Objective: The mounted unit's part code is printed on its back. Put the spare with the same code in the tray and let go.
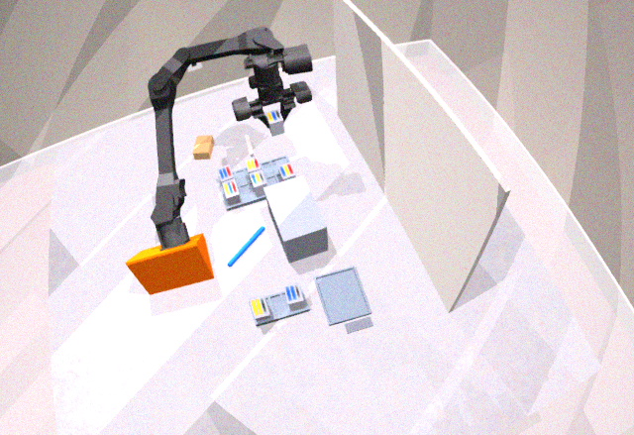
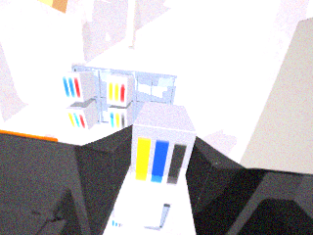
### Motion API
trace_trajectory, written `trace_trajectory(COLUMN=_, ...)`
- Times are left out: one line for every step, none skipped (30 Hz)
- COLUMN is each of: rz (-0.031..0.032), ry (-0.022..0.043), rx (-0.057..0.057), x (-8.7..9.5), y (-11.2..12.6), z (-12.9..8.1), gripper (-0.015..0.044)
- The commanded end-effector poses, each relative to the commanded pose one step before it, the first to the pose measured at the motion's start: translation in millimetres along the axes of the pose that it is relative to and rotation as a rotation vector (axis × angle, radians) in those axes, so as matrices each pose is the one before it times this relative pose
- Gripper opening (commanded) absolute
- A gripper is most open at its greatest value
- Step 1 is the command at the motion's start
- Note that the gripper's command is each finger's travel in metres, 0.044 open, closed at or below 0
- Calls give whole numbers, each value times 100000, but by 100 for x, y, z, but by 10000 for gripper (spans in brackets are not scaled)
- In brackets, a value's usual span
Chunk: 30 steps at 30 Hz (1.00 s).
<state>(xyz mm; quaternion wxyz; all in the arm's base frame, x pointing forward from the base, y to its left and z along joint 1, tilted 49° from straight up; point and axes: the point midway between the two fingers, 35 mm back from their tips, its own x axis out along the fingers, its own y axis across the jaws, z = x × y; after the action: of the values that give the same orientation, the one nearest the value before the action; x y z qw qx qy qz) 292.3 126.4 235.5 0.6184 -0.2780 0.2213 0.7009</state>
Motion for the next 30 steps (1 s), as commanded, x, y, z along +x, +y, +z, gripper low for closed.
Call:
trace_trajectory(rz=-690, ry=394, rx=-478, x=-536, y=-630, z=-746, gripper=0)
trace_trajectory(rz=-157, ry=402, rx=115, x=-57, y=-381, z=-580, gripper=0)
trace_trajectory(rz=-147, ry=393, rx=115, x=-56, y=-371, z=-588, gripper=0)
trace_trajectory(rz=-137, ry=385, rx=115, x=-55, y=-361, z=-597, gripper=0)
trace_trajectory(rz=-128, ry=376, rx=115, x=-54, y=-350, z=-605, gripper=0)
trace_trajectory(rz=-118, ry=367, rx=115, x=-52, y=-340, z=-614, gripper=0)
trace_trajectory(rz=-109, ry=357, rx=115, x=-51, y=-329, z=-622, gripper=0)
trace_trajectory(rz=-100, ry=348, rx=115, x=-49, y=-318, z=-629, gripper=0)
trace_trajectory(rz=-30, ry=278, rx=73, x=-34, y=-311, z=-617, gripper=0)
trace_trajectory(rz=-23, ry=267, rx=72, x=-33, y=-301, z=-625, gripper=0)
trace_trajectory(rz=-16, ry=257, rx=71, x=-31, y=-289, z=-633, gripper=0)
trace_trajectory(rz=-9, ry=246, rx=70, x=-29, y=-278, z=-640, gripper=0)
trace_trajectory(rz=-3, ry=235, rx=69, x=-27, y=-267, z=-646, gripper=0)
trace_trajectory(rz=4, ry=224, rx=68, x=-25, y=-255, z=-653, gripper=0)
trace_trajectory(rz=10, ry=213, rx=66, x=-23, y=-243, z=-659, gripper=0)
trace_trajectory(rz=15, ry=202, rx=65, x=-21, y=-231, z=-665, gripper=0)
trace_trajectory(rz=21, ry=191, rx=63, x=-19, y=-219, z=-671, gripper=0)
trace_trajectory(rz=26, ry=179, rx=62, x=-17, y=-207, z=-676, gripper=0)
trace_trajectory(rz=-13, ry=199, rx=215, x=-16, y=-197, z=-712, gripper=0)
trace_trajectory(rz=-8, ry=187, rx=213, x=-13, y=-185, z=-716, gripper=0)
trace_trajectory(rz=-3, ry=176, rx=212, x=-10, y=-172, z=-721, gripper=0)
trace_trajectory(rz=2, ry=165, rx=210, x=-8, y=-160, z=-725, gripper=0)
trace_trajectory(rz=7, ry=153, rx=208, x=-5, y=-148, z=-729, gripper=0)
trace_trajectory(rz=11, ry=141, rx=206, x=-2, y=-135, z=-733, gripper=0)
trace_trajectory(rz=15, ry=130, rx=204, x=2, y=-122, z=-736, gripper=0)
trace_trajectory(rz=19, ry=118, rx=201, x=5, y=-110, z=-739, gripper=0)
trace_trajectory(rz=23, ry=106, rx=199, x=8, y=-97, z=-742, gripper=0)
trace_trajectory(rz=27, ry=94, rx=196, x=11, y=-84, z=-745, gripper=0)
trace_trajectory(rz=84, ry=41, rx=-10, x=16, y=-74, z=-706, gripper=0)
trace_trajectory(rz=87, ry=28, rx=-13, x=19, y=-61, z=-709, gripper=0)
